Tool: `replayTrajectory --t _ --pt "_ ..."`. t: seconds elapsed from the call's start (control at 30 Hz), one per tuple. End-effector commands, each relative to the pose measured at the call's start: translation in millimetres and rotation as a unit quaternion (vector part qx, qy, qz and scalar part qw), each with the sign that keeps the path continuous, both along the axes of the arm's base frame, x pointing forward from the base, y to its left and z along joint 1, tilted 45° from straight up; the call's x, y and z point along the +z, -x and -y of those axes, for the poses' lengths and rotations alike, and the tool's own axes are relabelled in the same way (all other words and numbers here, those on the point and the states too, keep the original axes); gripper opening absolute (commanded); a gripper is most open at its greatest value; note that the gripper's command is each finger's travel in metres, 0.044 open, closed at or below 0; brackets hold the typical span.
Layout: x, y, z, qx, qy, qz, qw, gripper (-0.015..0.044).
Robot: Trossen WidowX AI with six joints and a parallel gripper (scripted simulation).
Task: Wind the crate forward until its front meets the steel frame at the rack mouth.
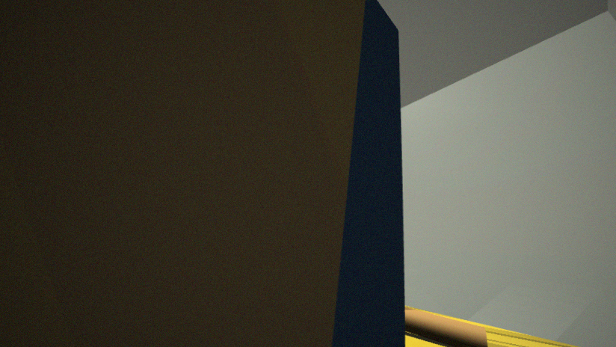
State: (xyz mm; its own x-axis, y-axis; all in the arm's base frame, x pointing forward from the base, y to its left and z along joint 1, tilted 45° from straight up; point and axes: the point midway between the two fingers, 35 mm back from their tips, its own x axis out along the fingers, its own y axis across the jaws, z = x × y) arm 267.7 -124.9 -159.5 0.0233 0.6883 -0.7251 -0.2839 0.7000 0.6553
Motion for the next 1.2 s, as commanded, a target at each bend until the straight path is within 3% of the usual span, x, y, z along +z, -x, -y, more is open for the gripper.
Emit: replayTrajectory --t 0.0,1.17 --pt "-2.5 1.2 -3.1 0.015 -0.002 0.012 1.000 0.0000" --pt "-3.3 2.1 -3.6 0.015 -0.002 0.012 1.000 0.0000"
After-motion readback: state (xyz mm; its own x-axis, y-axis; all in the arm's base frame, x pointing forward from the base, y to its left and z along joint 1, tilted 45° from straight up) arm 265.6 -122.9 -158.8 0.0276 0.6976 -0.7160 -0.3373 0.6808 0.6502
